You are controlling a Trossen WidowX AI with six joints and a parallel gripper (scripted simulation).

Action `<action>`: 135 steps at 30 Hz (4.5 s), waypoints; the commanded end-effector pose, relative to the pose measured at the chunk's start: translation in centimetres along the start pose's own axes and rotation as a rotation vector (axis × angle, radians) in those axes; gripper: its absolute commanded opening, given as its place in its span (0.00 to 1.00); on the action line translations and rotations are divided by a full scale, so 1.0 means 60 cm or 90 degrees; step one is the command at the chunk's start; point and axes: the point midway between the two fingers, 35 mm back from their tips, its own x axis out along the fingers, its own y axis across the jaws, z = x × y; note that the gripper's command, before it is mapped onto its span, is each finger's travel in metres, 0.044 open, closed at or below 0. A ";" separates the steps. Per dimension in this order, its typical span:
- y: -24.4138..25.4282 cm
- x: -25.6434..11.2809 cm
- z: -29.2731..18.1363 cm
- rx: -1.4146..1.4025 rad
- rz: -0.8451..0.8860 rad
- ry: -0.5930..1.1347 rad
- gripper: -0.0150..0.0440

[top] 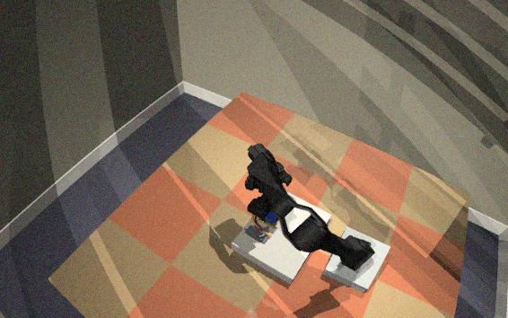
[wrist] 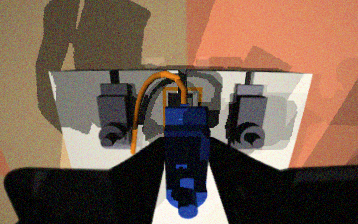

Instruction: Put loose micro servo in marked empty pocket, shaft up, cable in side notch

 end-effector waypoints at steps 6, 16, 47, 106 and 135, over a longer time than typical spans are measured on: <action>0.000 0.001 0.013 0.003 0.003 -0.006 0.25; 0.001 0.027 0.013 0.003 0.003 -0.006 0.25; 0.002 0.062 0.013 0.003 0.004 -0.006 0.25; -0.002 -0.051 -0.166 0.007 0.001 -0.003 1.00; -0.002 -0.128 -0.169 0.010 0.004 -0.006 1.00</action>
